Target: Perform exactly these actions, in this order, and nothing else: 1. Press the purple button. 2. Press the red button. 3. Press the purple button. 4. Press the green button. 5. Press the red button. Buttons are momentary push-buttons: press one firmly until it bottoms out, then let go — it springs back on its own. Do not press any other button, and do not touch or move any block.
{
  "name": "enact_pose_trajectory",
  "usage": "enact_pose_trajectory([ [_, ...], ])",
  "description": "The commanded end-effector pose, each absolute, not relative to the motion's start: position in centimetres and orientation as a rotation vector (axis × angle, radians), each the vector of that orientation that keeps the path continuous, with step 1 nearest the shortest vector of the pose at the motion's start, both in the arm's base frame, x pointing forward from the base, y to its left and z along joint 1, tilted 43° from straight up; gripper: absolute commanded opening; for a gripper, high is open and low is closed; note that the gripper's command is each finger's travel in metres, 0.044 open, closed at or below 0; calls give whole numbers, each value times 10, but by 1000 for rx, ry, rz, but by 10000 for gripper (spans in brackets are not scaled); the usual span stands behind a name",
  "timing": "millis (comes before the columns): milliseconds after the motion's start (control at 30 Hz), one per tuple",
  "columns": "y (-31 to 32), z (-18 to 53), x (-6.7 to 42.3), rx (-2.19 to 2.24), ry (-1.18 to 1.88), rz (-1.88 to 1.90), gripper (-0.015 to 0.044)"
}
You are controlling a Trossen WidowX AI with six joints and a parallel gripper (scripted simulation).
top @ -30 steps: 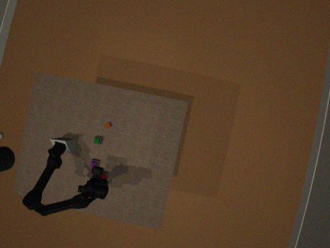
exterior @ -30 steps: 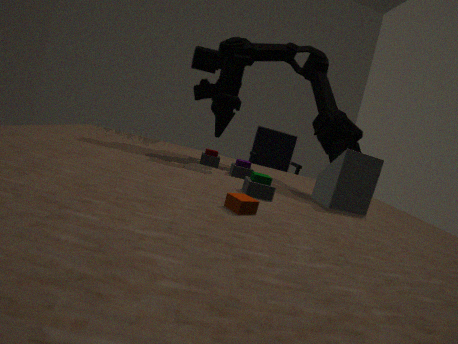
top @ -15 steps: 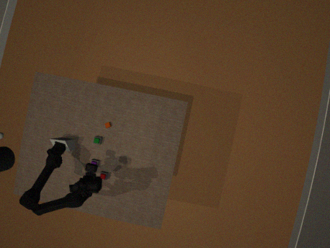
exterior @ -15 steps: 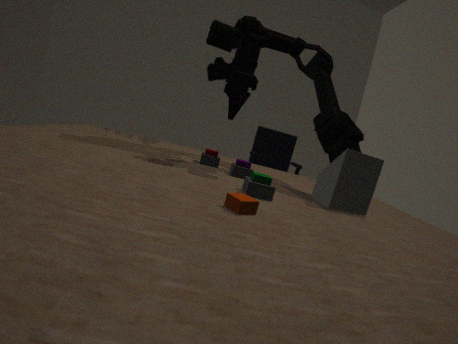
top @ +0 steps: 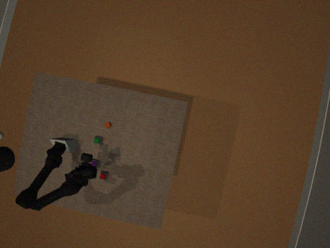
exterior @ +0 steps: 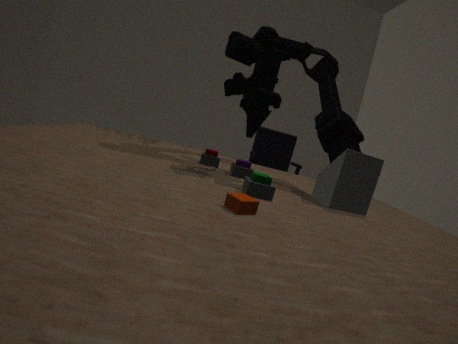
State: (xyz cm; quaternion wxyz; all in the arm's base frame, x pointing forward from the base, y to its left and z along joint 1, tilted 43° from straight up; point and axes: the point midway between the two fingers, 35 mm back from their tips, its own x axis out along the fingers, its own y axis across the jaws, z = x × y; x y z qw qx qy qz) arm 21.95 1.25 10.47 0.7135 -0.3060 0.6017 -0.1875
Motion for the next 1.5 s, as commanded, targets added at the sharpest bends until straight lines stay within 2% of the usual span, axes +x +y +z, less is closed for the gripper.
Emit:
enact_pose_trajectory([
  [0,-10,83,222,-685,1328,-423,20],
  [1467,-32,58,229,-686,1326,-425,20],
])
